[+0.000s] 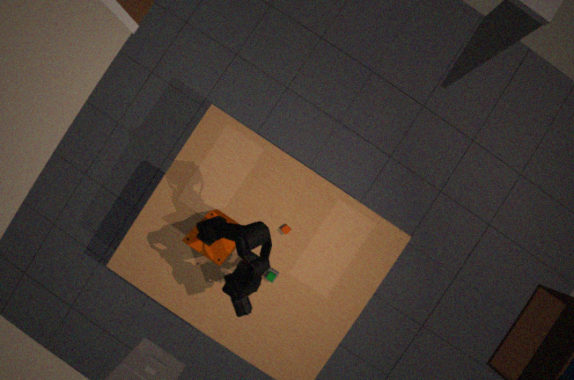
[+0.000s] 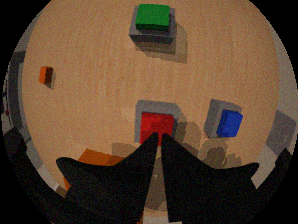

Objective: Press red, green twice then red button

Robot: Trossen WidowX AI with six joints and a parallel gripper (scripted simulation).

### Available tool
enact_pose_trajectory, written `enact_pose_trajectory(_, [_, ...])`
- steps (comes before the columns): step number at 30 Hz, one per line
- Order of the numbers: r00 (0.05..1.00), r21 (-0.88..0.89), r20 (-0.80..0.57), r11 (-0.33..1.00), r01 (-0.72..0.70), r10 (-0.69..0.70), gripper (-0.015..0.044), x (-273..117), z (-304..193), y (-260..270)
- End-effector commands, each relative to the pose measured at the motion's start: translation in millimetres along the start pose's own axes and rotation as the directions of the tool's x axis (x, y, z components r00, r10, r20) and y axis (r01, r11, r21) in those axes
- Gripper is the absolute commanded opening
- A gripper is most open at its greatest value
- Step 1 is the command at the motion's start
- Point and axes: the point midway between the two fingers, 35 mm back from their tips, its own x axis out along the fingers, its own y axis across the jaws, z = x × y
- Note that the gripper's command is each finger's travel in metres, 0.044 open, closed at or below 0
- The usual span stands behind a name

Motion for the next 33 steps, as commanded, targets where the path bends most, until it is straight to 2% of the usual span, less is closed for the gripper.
enact_pose_trajectory(1, [1.000, 0.010, -0.004, 1.000, -0.008, 0.008, 0.0020, 7.4, -3.1, 1.8])
enact_pose_trajectory(11, [1.000, 0.010, -0.004, 1.000, -0.010, 0.010, 0.0020, 22.2, -3.9, 2.7])
enact_pose_trajectory(29, [1.000, 0.010, -0.004, 1.000, -0.010, 0.010, 0.0020, 22.5, -3.9, 2.7])
enact_pose_trajectory(33, [1.000, 0.008, -0.003, 1.000, -0.006, 0.006, 0.0020, -4.2, -2.6, 1.3])
